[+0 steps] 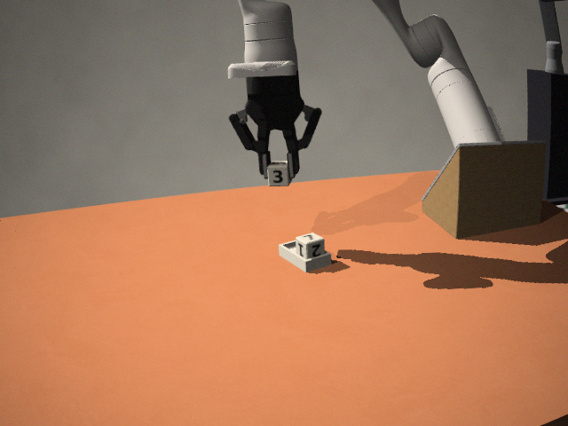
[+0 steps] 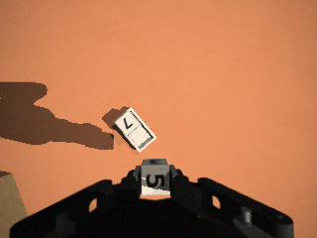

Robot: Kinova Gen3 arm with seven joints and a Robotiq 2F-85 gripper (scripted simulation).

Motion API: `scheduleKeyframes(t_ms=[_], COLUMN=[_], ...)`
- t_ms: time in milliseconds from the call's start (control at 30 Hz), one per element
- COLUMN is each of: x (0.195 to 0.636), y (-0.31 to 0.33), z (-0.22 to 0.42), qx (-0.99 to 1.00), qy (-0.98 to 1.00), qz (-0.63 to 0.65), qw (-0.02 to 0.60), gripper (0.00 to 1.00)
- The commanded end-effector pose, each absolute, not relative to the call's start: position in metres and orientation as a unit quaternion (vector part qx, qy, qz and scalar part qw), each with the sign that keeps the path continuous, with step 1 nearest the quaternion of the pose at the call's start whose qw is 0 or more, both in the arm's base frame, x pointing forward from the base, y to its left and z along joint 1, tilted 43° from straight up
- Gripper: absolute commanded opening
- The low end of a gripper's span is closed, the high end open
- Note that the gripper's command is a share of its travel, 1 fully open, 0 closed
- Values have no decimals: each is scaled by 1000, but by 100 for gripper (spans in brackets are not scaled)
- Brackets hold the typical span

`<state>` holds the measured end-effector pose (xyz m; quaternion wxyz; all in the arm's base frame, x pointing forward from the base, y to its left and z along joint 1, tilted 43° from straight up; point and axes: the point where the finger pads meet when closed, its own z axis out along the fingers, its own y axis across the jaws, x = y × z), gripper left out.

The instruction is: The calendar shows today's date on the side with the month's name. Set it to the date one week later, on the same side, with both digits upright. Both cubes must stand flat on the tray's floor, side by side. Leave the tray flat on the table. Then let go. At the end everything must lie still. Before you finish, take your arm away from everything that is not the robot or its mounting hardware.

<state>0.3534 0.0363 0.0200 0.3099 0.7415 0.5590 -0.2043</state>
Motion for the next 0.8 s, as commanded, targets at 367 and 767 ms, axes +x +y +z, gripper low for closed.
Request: scheduleKeyframes(t_ms=[367, 767], x=[369, 375], y=[16, 7], z=[42, 51], qx=[871, 904], qy=[325, 220], qz=[-99, -53], qw=[354, 362], gripper=[26, 26])
